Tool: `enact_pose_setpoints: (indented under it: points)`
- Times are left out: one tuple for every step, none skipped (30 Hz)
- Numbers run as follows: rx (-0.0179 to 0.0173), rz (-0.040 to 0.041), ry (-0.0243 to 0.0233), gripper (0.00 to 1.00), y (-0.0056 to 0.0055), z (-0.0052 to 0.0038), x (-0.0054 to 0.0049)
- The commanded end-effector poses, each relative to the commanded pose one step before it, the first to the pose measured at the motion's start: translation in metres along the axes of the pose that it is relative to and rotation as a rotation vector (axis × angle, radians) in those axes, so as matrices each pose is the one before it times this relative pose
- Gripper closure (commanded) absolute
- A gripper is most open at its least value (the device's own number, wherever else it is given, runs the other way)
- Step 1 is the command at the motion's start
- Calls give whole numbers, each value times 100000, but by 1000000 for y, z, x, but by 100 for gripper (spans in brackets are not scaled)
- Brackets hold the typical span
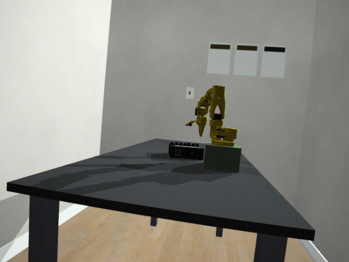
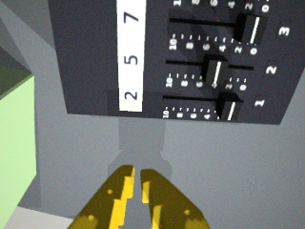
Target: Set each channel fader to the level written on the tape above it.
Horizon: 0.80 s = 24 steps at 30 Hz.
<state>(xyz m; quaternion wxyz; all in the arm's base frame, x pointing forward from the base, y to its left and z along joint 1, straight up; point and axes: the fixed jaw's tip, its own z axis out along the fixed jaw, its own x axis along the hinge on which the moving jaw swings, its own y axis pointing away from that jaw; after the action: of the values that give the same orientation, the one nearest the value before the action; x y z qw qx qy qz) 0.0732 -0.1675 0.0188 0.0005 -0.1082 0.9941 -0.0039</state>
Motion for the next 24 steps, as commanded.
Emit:
enact_pose_setpoints:
  points:
    - [-317,1528,-74,100,297,-1454,995]
    - [0,0,-1,100,-1109,-201,-466]
    - [1,0,-1,100,-1394,-243,-592]
    - [0,0,-1,100,-1682,-278,-723]
    - [1,0,-1,100,-1971,-306,-861]
    - [0,0,-1,100,-2248,-320,-999]
    - [1,0,-2,100,-2512,-322,-1140]
    - [0,0,-2,100,-2751,-306,-1276]
    - [1,0,-2,100,-2964,-276,-1411]
    - [0,0,-2,100,-3142,-227,-1537]
    - [0,0,0,100,0,0,0]
    - [0,0,0,100,0,0,0]
    - [1,0,-2,100,-3286,-163,-1657]
    - [0,0,-2,100,-3388,-82,-1765]
    - [1,0,-3,100,-3451,10,-1862]
    - [0,0,-2,100,-3470,115,-1942]
    - [1,0,-3,100,-3451,224,-2008]
    - [0,0,-3,100,-3389,340,-2054]
    - [1,0,-3,100,-3293,454,-2084]
    - [0,0,-3,100,-3161,566,-2092]
    - [1,0,-3,100,-3003,668,-2083]
    - [0,0,-3,100,-2818,762,-2051]
    - [1,0,-3,100,-2618,840,-2004]
    - [0,0,-2,100,-2403,904,-1936]
